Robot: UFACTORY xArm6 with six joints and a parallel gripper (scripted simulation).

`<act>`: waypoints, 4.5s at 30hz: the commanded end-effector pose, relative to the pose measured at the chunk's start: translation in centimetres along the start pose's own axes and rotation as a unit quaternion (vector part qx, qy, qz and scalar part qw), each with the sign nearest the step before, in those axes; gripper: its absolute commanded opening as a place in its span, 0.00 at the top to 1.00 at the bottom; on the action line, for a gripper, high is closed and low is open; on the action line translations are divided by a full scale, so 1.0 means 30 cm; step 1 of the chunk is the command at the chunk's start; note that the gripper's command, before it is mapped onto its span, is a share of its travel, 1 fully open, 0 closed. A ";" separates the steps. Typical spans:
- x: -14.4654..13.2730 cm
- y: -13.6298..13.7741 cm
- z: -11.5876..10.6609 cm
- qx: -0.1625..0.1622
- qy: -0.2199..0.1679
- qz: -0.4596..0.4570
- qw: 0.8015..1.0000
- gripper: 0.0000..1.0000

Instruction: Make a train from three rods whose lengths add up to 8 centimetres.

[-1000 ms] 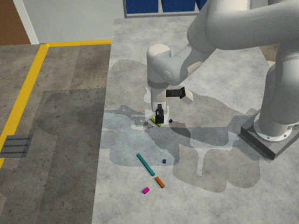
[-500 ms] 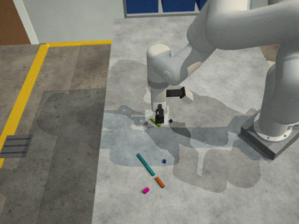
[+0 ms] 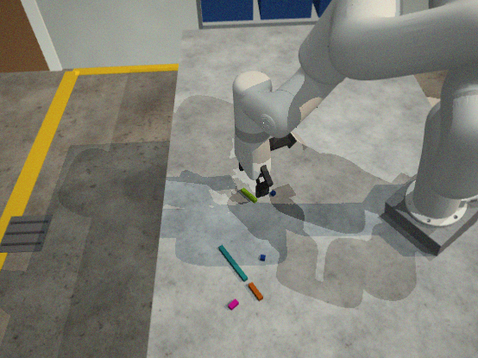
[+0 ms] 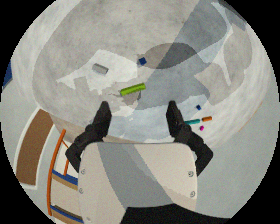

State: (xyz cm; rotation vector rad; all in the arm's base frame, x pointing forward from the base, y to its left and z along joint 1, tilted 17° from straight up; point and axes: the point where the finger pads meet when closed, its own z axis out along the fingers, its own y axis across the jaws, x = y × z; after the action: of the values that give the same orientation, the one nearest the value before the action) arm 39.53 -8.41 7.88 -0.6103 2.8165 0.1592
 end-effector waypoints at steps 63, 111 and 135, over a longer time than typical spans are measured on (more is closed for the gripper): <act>-0.010 0.001 -0.008 0.005 -0.007 -0.833 0.553 0.00; -0.010 0.001 -0.008 0.005 -0.007 -0.833 0.553 0.00; -0.010 0.001 -0.008 0.005 -0.007 -0.833 0.553 0.00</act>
State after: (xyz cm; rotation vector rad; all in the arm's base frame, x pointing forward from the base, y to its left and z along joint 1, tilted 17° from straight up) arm 39.63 -8.26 8.08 -2.6873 1.0492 -0.2260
